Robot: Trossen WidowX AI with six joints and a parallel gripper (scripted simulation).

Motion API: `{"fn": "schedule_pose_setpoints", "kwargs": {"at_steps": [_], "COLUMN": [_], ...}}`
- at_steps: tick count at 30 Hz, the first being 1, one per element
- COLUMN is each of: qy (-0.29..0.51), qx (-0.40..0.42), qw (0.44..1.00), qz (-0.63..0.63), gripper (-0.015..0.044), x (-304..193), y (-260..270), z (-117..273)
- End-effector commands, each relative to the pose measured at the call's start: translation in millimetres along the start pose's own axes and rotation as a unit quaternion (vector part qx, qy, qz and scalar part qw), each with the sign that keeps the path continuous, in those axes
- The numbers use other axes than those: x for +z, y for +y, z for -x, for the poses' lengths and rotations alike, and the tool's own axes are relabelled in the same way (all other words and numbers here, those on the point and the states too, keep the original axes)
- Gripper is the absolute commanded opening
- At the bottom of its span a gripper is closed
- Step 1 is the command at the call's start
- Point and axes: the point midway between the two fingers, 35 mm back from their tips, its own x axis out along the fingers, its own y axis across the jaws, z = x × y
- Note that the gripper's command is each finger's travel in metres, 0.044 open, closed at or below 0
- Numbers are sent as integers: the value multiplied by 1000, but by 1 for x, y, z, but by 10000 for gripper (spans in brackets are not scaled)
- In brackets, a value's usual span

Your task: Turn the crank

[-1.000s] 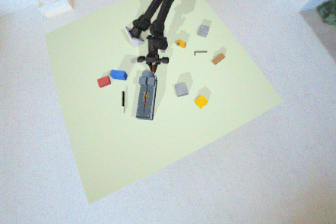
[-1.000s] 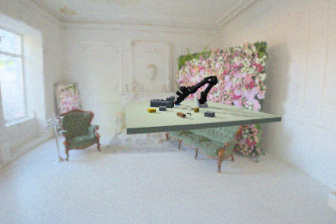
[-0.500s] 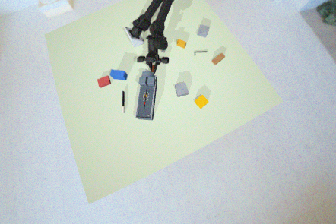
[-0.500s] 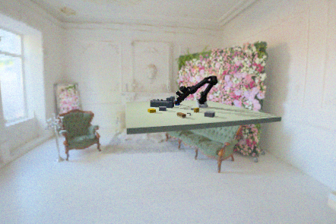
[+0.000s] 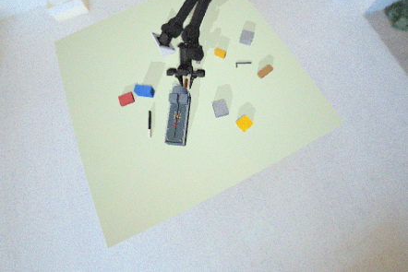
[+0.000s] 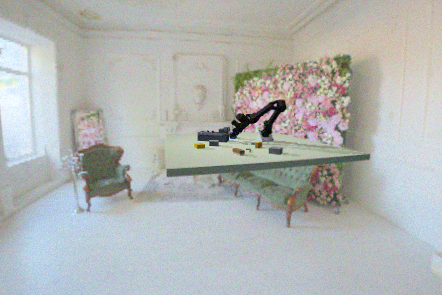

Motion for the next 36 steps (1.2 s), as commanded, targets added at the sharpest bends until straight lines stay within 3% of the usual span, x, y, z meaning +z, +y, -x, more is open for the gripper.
{"fn": "schedule_pose_setpoints", "kwargs": {"at_steps": [1, 7, 24, 36], "qy": [0, 0, 0, 1], "qx": [-1, -1, -3, -8], "qw": [1000, 1000, 1000, 1000], "qz": [0, 0, 1, -1], "gripper": [289, 440, 440, 440], "x": [0, 0, 43, 99], "y": [0, 0, 0, -2], "z": [0, 0, 40, 90]}}
